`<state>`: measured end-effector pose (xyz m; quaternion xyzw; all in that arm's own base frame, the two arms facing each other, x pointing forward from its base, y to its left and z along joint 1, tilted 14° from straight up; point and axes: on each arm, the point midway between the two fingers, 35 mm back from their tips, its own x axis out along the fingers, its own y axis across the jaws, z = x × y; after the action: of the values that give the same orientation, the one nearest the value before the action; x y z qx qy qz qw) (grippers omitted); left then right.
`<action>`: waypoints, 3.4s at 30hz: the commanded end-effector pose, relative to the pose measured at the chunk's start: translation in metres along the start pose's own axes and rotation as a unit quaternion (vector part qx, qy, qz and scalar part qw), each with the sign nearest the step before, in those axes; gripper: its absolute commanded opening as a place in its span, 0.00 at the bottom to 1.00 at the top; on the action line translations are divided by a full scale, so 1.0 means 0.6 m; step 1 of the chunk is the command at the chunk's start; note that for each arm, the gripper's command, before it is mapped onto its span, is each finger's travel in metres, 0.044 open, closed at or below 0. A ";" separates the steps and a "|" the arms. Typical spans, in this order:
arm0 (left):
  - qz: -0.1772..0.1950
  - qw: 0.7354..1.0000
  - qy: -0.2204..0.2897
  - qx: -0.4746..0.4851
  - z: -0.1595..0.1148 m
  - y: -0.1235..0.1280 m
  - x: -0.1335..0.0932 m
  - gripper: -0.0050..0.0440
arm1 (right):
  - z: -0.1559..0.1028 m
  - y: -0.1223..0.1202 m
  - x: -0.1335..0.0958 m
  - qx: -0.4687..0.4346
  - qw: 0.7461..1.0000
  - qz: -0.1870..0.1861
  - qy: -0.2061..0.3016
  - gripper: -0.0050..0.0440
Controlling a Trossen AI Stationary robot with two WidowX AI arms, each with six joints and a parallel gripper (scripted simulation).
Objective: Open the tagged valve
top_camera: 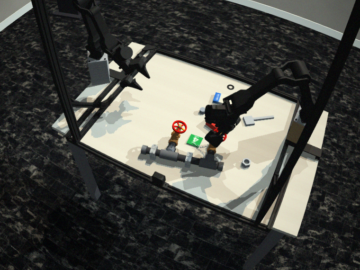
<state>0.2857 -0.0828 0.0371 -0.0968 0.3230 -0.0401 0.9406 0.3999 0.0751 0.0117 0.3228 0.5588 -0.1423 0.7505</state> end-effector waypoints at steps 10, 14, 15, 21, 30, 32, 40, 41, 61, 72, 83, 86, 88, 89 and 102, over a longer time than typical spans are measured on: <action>0.000 1.000 0.000 0.000 0.000 0.000 0.000 0.92 | 0.000 0.000 0.000 -0.315 0.949 0.001 -0.001 0.10; 0.000 1.000 0.000 0.000 0.000 0.000 0.000 0.92 | 0.000 0.000 0.000 -0.412 0.911 0.001 -0.001 0.10; 0.000 1.000 0.000 0.000 0.000 0.000 0.000 0.92 | 0.000 0.000 0.000 -0.435 0.900 0.001 -0.001 0.10; 0.000 1.000 0.000 0.000 0.000 0.000 0.000 0.92 | 0.000 0.000 0.000 -0.569 0.822 0.001 -0.001 0.10; 0.000 1.000 0.000 0.000 0.000 0.000 0.000 0.92 | 0.000 0.000 0.000 -0.598 0.801 0.001 0.000 0.15; 0.000 1.000 0.000 0.000 0.000 0.000 0.000 0.92 | 0.000 0.000 0.000 -0.598 0.801 0.001 0.000 0.25; 0.000 1.000 0.000 0.000 0.000 0.000 0.000 0.92 | 0.000 0.000 0.000 -0.598 0.801 0.001 0.000 0.59; 0.000 1.000 0.000 0.000 0.000 0.000 0.000 0.92 | 0.000 0.000 0.000 -0.598 0.801 0.001 0.000 0.59; 0.000 1.000 0.000 0.000 0.000 0.000 0.000 0.92 | 0.000 0.000 0.000 -0.373 0.928 0.000 0.000 0.92; 0.000 1.000 0.000 0.000 0.000 0.000 0.000 0.92 | 0.000 0.000 0.000 -0.096 0.995 0.000 0.000 0.92; 0.000 1.000 0.000 0.000 0.000 0.000 0.000 0.92 | 0.000 0.000 0.000 0.168 0.986 0.000 0.001 0.92; 0.000 1.000 0.000 0.000 0.000 0.000 0.000 0.92 | 0.000 0.000 0.000 0.192 0.981 0.000 0.001 0.92; 0.000 1.000 0.000 0.000 0.000 0.000 0.000 0.92 | 0.000 0.000 0.000 0.192 0.981 0.000 0.001 0.92; 0.000 1.000 0.000 0.000 0.000 0.000 0.000 0.92 | 0.000 0.000 0.000 0.192 0.981 0.000 0.001 0.92; 0.000 1.000 0.000 0.000 0.000 0.000 0.000 0.92 | 0.000 0.000 0.000 0.182 0.983 0.001 0.000 0.53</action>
<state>0.2857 -0.0828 0.0371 -0.0968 0.3231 -0.0401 0.9406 0.3999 0.0751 0.0116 0.4551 0.5230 -0.2423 0.6787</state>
